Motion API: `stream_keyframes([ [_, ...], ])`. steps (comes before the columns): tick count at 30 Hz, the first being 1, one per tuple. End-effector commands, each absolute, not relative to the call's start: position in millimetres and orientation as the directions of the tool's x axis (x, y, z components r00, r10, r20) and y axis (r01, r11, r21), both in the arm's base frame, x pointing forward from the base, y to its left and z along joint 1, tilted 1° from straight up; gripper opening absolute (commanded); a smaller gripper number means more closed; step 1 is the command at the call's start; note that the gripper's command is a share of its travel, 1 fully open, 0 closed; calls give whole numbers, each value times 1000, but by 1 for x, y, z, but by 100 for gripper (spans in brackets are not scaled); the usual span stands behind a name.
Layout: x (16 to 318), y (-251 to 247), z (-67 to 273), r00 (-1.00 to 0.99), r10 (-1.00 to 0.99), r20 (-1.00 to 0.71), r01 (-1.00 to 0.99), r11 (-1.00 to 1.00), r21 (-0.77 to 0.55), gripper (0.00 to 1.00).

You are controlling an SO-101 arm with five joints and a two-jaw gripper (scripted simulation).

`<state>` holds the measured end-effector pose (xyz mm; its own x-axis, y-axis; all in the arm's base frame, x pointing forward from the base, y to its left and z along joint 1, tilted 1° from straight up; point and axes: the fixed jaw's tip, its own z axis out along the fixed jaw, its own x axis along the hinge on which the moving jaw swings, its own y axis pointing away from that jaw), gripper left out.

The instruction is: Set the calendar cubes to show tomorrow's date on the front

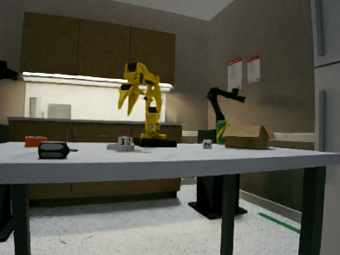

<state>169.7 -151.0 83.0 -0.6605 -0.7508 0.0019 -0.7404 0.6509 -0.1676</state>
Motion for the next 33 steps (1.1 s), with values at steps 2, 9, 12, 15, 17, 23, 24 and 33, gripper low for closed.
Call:
stream_keyframes([
  [2, 172, -152, 104, -664, -748, -1, -720, 640, -267, 35],
  [9, 172, -152, 139, -664, -748, -2, -674, 600, -432, 35],
  [12, 171, -152, 146, -664, -748, -2, -663, 590, -462, 35],
  [15, 171, -151, 148, -664, -748, -2, -659, 587, -470, 35],
  [17, 171, -151, 148, -664, -748, -2, -659, 587, -470, 35],
  [23, 172, -151, 148, -663, -748, -4, -659, 587, -470, 35],
  [24, 172, -150, 148, -663, -749, -5, -659, 587, -470, 35],
  [33, 185, -134, 147, -651, -758, -43, -656, 591, -469, 35],
])
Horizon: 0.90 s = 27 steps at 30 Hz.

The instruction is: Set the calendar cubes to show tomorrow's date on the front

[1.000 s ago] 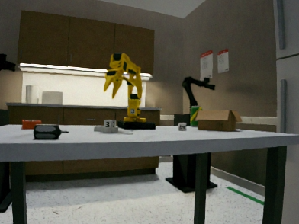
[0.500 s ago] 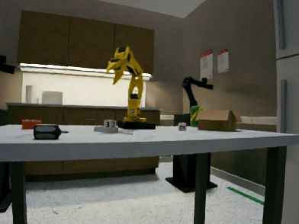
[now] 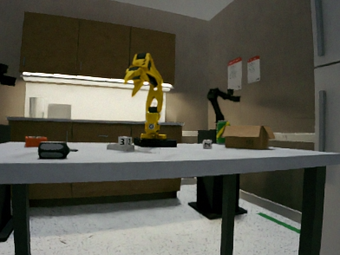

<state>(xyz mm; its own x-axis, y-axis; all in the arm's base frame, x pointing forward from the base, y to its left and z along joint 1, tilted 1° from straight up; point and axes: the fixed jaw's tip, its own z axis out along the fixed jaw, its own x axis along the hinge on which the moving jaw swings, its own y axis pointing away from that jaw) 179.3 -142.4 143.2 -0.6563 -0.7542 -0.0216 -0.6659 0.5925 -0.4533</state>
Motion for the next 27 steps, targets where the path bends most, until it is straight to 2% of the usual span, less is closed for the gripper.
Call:
stream_keyframes([
  [1, 185, -134, 147, -651, -758, -43, -656, 591, -469, 35],
  [19, 226, -45, 142, -586, -779, -221, -663, 619, -421, 35],
  [27, 230, 29, 139, -541, -771, -336, -693, 635, -341, 35],
])
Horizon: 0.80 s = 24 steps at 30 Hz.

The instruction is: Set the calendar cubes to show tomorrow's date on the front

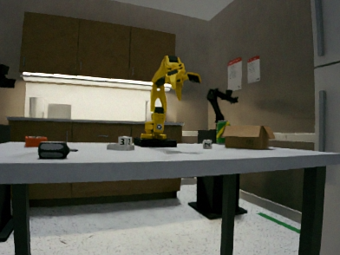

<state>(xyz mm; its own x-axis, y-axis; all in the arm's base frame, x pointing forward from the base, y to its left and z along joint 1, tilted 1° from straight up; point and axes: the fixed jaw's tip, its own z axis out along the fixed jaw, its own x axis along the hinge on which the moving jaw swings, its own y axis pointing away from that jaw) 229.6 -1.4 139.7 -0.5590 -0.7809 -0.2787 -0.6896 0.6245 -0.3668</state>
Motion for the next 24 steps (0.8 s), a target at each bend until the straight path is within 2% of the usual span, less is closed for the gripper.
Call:
stream_keyframes([
  [1, 229, 38, 138, -536, -769, -349, -698, 636, -328, 35],
  [7, 215, 91, 136, -514, -751, -414, -731, 636, -246, 35],
  [9, 215, 91, 136, -514, -751, -414, -731, 636, -246, 35],
  [16, 188, 140, 134, -505, -731, -460, -767, 624, -151, 35],
  [24, 160, 173, 132, -505, -716, -481, -792, 606, -70, 35],
])
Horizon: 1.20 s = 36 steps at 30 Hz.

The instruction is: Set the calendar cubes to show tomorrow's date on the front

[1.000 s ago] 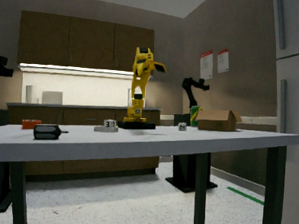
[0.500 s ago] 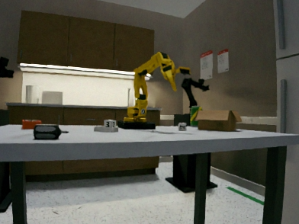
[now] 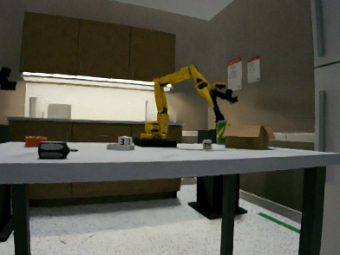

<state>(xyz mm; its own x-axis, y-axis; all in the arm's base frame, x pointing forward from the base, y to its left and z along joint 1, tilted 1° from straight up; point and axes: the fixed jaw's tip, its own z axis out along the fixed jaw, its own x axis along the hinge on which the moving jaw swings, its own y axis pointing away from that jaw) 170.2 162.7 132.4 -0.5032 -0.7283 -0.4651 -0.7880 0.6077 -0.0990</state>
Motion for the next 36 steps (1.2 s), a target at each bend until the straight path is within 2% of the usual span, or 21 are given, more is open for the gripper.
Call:
stream_keyframes([
  [1, 160, 173, 132, -505, -716, -481, -792, 606, -70, 35],
  [10, 146, 186, 131, -508, -711, -486, -803, 596, -33, 35],
  [23, 144, 188, 129, -511, -714, -478, -804, 594, -27, 35],
  [28, 144, 188, 114, -532, -739, -414, -805, 593, -23, 35],
  [34, 141, 185, 80, -568, -783, -255, -807, 590, -14, 35],
  [36, 141, 185, 80, -568, -783, -255, -807, 590, -14, 35],
])
